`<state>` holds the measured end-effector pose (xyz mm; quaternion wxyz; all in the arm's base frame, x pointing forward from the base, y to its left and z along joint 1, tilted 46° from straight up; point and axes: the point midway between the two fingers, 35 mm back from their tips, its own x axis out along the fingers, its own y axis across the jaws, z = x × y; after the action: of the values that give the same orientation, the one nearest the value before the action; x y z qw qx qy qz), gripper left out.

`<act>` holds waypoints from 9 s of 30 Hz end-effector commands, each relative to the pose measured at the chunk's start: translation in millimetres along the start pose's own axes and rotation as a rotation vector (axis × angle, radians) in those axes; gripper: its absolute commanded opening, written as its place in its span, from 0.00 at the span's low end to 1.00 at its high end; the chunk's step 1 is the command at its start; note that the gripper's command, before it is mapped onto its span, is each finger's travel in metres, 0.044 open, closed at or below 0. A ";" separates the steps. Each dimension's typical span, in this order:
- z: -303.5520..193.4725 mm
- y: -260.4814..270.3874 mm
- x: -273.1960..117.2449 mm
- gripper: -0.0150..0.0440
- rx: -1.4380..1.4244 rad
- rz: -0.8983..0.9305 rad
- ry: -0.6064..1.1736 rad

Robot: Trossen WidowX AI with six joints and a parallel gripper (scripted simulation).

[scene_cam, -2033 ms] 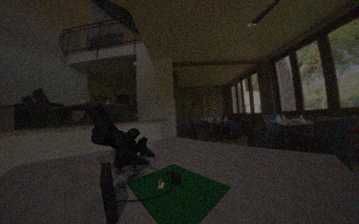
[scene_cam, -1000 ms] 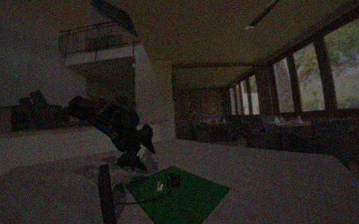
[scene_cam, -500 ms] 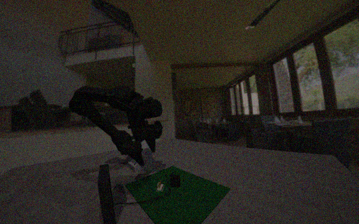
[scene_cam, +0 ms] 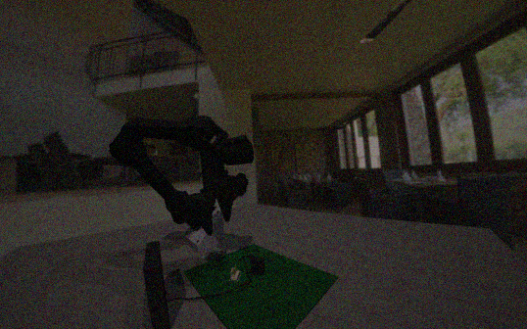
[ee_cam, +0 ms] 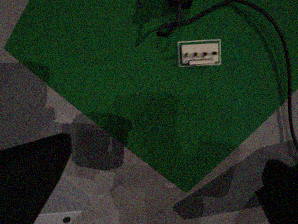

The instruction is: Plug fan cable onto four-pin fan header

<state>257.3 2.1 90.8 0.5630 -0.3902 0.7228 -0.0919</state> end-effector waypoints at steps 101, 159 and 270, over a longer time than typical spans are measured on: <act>100.0 2.4 55.3 0.25 -0.014 -0.050 0.019; 40.8 -19.4 56.8 0.25 -1.758 -0.018 0.061; 38.3 -12.7 83.9 0.25 -1.762 -0.018 0.062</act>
<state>291.9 -50.3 23.2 0.0397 -0.6855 0.5428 0.4836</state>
